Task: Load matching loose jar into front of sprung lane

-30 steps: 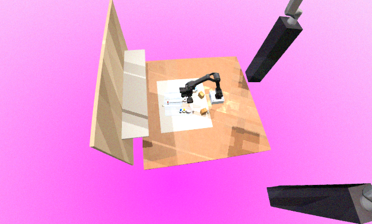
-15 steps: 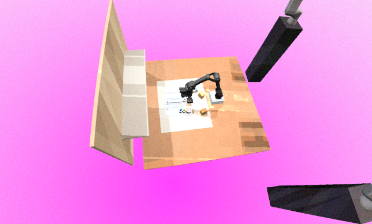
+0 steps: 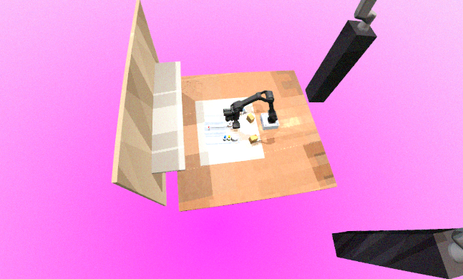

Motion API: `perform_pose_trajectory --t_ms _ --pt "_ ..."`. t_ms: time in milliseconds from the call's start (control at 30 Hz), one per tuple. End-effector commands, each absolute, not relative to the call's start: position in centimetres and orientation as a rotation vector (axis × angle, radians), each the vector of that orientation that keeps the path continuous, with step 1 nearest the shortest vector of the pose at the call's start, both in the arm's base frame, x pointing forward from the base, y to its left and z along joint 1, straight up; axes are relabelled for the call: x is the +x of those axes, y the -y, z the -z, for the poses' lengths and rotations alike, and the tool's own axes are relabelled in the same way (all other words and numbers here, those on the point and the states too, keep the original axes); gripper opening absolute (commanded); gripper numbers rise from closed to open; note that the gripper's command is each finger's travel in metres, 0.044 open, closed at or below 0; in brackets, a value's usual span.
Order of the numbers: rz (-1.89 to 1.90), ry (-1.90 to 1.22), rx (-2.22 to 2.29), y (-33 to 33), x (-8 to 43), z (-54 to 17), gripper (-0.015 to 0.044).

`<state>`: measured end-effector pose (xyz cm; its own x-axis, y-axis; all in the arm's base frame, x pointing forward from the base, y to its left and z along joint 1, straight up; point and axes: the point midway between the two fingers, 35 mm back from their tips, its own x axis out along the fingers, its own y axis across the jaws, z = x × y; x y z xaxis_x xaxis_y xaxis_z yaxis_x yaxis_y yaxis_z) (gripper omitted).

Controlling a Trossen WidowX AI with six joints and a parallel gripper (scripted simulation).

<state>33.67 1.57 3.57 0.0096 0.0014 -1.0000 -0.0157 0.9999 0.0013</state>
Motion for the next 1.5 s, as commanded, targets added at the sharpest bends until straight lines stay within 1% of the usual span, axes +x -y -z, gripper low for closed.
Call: perform_pose_trajectory --t_ms 0,1467 --pt "-0.014 -1.539 -0.016 -1.52 34.3 -3.73 0.0" --pt "-0.014 -1.538 -0.016 -1.53 34.51 -2.83 0.0"
